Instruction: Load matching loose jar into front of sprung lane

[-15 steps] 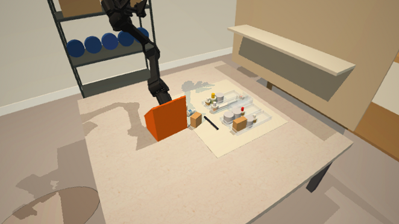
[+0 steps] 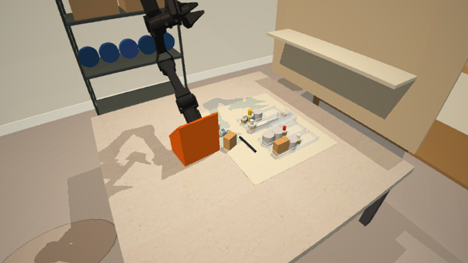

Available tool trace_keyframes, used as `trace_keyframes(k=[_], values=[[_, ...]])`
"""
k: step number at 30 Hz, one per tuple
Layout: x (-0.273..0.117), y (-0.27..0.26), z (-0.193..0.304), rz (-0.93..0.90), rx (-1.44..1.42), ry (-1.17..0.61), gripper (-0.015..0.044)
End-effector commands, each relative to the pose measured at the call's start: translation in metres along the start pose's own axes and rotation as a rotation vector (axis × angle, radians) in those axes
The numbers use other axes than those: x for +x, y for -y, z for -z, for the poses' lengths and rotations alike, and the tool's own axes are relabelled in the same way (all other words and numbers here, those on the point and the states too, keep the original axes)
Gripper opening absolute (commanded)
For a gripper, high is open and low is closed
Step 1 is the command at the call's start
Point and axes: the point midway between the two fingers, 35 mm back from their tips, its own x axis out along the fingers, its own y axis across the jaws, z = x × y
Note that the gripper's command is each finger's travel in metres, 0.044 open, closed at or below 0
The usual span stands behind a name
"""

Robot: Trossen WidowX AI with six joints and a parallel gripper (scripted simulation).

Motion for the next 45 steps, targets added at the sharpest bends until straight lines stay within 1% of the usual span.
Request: trace_keyframes(k=[1,5,9,13,16,20,24,30,35,37,45], values=[[0.041,-0.034,0.033,-0.167,-0.008,-0.084,0.044],[0.072,-0.075,0.068,-0.334,-0.005,-0.182,0.044],[0.092,-0.124,0.109,-0.503,-0.008,-0.296,0.044],[0.097,-0.176,0.152,-0.671,-0.032,-0.421,0.044],[0.092,-0.214,0.185,-0.792,-0.071,-0.518,0.044],[0.072,-0.257,0.229,-0.943,-0.158,-0.644,0.044],[0.042,-0.292,0.27,-1.087,-0.246,-0.766,0.044],[-0.023,-0.327,0.332,-1.314,-0.389,-0.977,0.044],[-0.083,-0.332,0.375,-1.477,-0.541,-1.146,0.044],[-0.091,-0.331,0.38,-1.498,-0.564,-1.168,0.044],[-0.092,-0.332,0.382,-1.497,-0.564,-1.168,0.044]])
